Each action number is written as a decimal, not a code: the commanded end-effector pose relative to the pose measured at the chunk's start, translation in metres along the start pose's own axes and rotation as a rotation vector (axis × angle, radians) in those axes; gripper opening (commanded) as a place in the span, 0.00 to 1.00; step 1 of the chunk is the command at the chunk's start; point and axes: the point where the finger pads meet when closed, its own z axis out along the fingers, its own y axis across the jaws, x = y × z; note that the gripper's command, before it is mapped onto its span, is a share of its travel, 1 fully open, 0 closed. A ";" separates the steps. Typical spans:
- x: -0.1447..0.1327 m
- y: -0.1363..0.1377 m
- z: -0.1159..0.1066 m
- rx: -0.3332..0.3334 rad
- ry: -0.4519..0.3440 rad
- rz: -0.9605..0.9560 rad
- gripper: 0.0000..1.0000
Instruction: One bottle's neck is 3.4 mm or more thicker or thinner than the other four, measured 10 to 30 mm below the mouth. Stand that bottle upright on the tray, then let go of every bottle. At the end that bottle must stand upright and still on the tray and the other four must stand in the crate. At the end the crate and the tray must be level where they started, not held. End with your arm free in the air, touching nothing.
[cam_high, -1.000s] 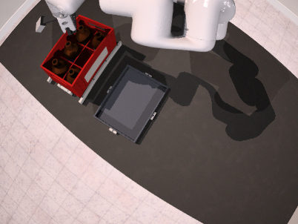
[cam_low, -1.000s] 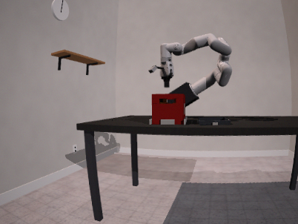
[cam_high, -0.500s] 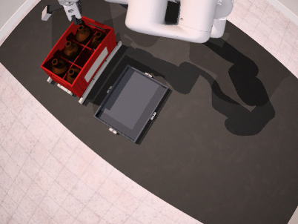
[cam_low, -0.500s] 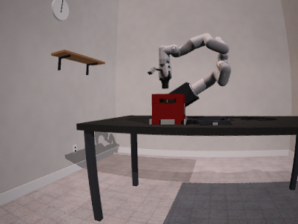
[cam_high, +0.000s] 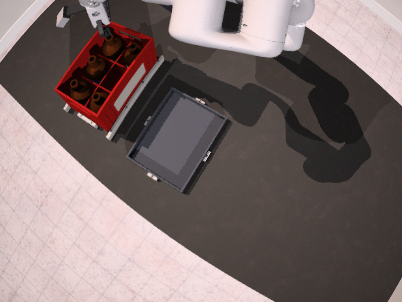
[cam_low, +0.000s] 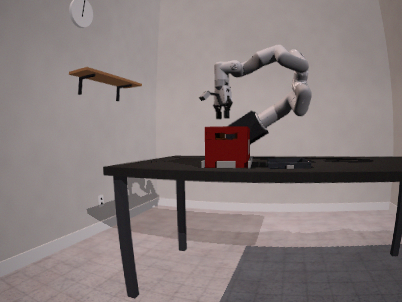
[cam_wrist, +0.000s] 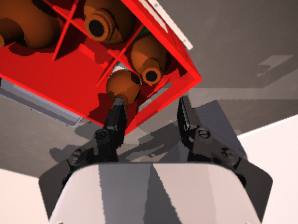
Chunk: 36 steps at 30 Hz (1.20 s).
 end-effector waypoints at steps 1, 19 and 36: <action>0.001 0.000 -0.001 -0.001 0.003 -0.001 0.65; 0.001 0.000 -0.001 -0.001 0.003 -0.001 0.65; 0.001 0.000 0.004 -0.001 0.003 -0.001 0.65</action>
